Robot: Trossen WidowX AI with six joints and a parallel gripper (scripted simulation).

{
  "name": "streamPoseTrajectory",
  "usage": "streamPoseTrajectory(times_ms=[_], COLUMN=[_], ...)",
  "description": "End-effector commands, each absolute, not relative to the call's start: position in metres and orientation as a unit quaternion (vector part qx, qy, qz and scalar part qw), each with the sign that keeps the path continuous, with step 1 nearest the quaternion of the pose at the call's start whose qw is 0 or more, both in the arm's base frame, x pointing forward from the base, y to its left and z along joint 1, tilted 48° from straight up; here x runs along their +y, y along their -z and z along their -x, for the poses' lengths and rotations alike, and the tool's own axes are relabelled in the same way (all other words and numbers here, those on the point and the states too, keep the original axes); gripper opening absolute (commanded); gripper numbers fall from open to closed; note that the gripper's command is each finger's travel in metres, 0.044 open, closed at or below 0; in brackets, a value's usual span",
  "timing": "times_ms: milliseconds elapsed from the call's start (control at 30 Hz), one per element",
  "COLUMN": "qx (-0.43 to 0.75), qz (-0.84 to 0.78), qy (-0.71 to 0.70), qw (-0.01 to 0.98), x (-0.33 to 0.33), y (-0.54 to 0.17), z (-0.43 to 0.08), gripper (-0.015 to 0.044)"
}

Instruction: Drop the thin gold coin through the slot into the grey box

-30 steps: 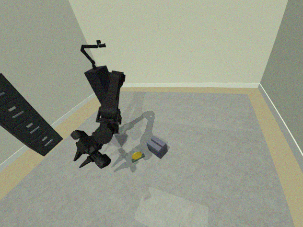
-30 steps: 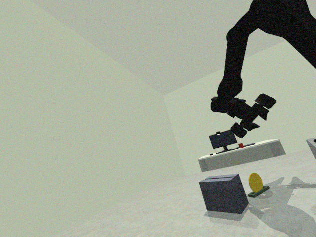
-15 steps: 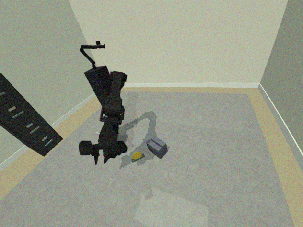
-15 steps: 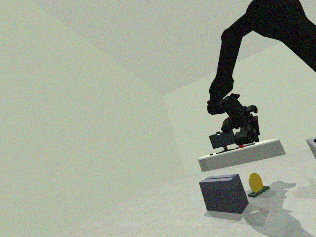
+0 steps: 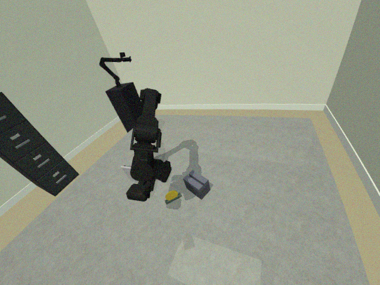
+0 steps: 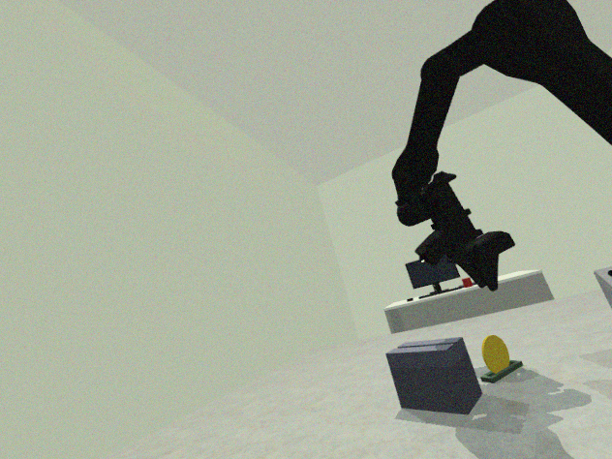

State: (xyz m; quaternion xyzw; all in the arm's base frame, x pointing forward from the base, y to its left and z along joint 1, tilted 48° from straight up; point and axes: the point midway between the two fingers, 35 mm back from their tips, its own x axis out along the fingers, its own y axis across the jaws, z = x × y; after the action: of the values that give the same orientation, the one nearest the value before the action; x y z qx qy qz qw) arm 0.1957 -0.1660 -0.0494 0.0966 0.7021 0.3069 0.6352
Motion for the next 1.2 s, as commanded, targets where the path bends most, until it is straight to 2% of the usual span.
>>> streamPoseTrajectory(times_ms=[0, 467, 633, 1167], qx=[0.498, 0.498, 0.498, 0.498], qz=[-0.007, -0.007, -0.007, -0.007], qy=[-0.517, -0.517, -0.517, -0.517], qw=[0.696, 0.696, 0.696, 0.696], x=[-0.133, -0.132, -0.108, -0.091], y=[0.011, 0.011, 0.033, 0.049], z=[-0.23, -0.229, -0.228, -0.226], gripper=[0.0161, 0.0161, 0.0161, 0.0161])
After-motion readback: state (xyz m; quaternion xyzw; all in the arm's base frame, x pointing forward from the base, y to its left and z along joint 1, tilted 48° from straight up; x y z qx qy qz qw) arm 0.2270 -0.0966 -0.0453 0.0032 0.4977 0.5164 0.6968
